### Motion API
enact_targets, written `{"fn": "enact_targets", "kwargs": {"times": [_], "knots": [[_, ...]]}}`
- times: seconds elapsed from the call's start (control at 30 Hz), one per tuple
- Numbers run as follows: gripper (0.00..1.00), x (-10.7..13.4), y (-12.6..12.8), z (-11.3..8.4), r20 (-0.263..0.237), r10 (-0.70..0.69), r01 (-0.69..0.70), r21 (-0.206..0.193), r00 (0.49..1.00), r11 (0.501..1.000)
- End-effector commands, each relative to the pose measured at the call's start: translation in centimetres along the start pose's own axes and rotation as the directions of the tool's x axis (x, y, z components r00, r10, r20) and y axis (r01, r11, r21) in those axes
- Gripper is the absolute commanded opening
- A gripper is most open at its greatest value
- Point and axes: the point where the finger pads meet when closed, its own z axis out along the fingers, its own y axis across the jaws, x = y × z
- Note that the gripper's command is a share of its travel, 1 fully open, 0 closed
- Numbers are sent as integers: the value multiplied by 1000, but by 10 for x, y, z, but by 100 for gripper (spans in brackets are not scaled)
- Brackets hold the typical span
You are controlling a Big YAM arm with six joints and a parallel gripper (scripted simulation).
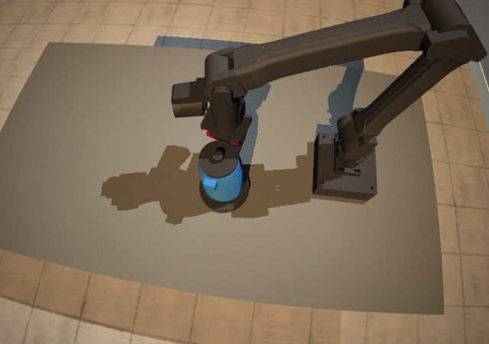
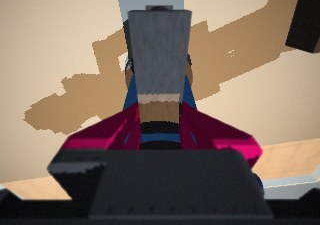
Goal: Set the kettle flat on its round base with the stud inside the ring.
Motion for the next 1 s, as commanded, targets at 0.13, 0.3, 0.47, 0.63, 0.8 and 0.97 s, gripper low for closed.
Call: {"fn": "enact_targets", "kwargs": {"times": [0.13,0.3,0.47,0.63,0.8,0.97], "knots": [[0,6,14,-24,-37,3,-6,-76,999,997],[0,6,14,-24,-37,3,-6,-76,999,997],[0,6,14,-24,-37,3,-6,-76,999,997],[0,6,14,-24,-37,3,-6,-76,999,997],[0,3,7,-14,-28,3,-5,-55,1000,998],[0,5,11,-6,-26,4,-5,-49,1000,999]]}}
